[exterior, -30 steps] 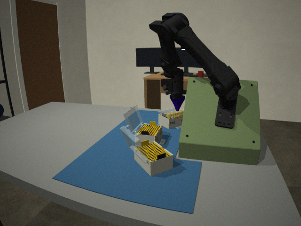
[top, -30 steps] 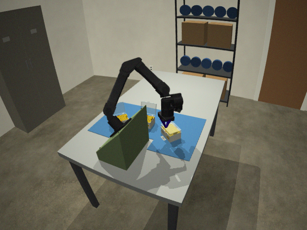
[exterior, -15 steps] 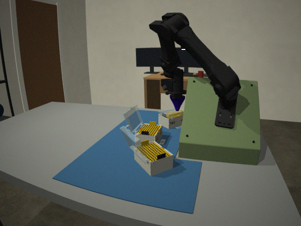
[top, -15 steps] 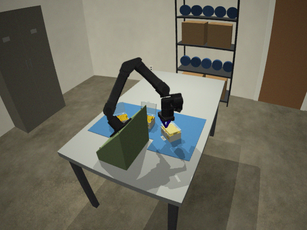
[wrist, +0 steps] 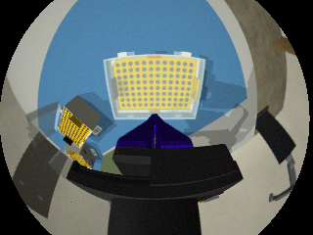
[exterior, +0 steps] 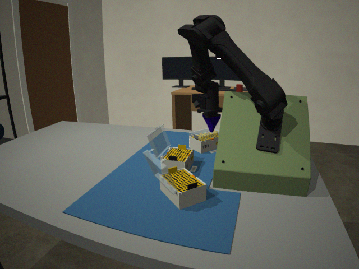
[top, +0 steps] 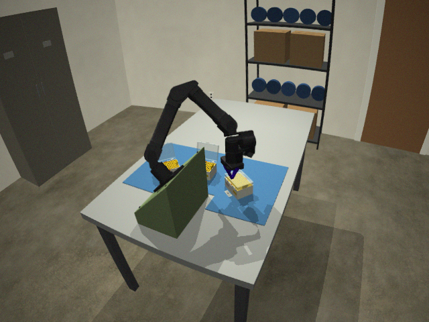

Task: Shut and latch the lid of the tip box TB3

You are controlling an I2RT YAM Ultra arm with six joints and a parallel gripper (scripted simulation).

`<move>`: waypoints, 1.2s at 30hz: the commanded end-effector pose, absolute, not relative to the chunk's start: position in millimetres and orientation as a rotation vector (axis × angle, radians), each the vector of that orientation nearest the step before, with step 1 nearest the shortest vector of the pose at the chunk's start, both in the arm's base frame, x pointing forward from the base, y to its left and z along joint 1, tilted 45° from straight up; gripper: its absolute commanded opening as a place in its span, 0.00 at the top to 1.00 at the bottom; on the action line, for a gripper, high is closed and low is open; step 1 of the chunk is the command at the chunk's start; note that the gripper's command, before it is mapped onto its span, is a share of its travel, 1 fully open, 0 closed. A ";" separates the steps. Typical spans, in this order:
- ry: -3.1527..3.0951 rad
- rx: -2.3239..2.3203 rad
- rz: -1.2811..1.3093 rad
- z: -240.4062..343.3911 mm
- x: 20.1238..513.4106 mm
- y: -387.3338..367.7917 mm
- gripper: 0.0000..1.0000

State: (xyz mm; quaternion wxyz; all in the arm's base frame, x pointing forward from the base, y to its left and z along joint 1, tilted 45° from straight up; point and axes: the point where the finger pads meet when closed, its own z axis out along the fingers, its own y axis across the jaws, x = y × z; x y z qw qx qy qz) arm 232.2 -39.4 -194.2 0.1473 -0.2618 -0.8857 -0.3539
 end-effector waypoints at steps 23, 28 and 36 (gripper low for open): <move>-2.568 -0.762 -1.021 -194.4 236.6 -42.8 1.00; -2.568 -0.762 -1.021 -195.6 236.5 -41.6 1.00; -2.568 -0.762 -1.021 -197.5 236.3 -39.7 1.00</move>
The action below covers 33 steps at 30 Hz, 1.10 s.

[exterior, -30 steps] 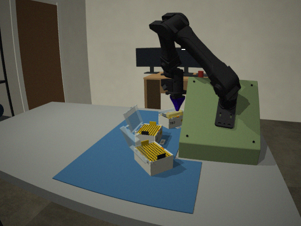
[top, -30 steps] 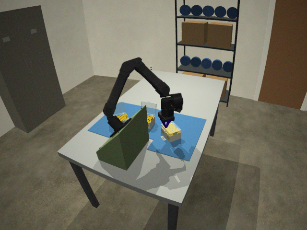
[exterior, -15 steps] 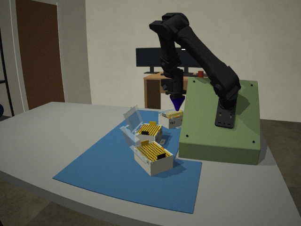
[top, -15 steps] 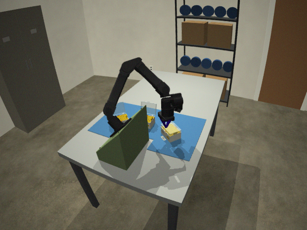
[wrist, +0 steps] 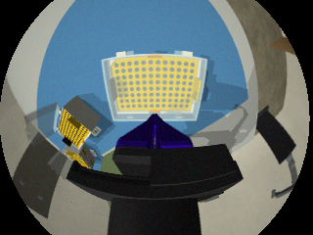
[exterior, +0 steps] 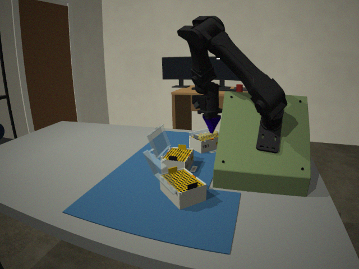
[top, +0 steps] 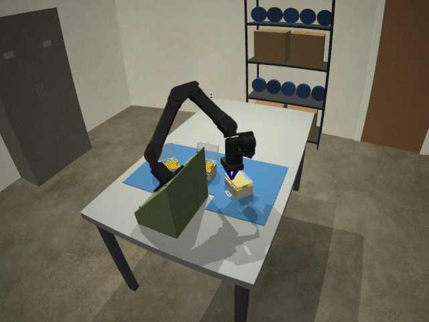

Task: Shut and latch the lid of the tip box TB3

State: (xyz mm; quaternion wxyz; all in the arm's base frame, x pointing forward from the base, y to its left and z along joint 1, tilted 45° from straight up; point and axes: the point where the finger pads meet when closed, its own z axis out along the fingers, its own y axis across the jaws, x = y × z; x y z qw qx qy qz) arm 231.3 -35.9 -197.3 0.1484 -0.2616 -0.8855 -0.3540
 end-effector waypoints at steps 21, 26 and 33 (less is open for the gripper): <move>-2.568 -0.762 -1.021 -201.6 236.0 -35.7 1.00; -2.568 -0.762 -1.021 -202.7 235.9 -34.6 1.00; -2.568 -0.762 -1.021 -204.4 235.7 -32.9 1.00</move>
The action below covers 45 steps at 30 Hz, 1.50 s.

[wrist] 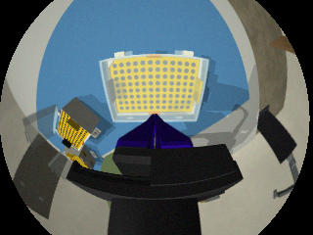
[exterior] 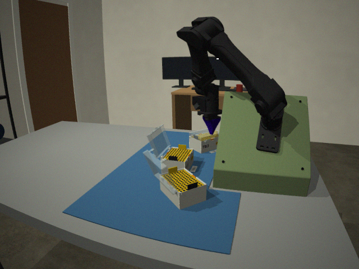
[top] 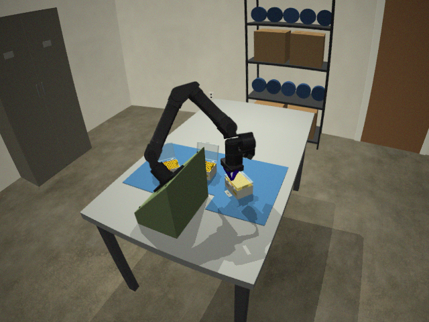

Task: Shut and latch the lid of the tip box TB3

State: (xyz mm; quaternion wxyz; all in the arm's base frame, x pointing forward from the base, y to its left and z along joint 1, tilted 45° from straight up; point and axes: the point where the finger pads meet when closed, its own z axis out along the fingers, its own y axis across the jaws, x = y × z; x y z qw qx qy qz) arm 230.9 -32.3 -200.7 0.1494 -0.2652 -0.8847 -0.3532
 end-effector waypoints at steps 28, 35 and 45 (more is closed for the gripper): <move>-2.567 -0.762 -1.021 -209.4 235.3 -28.0 1.00; -2.567 -0.762 -1.021 -209.4 235.3 -28.0 1.00; -2.567 -0.762 -1.021 -209.4 235.3 -28.0 1.00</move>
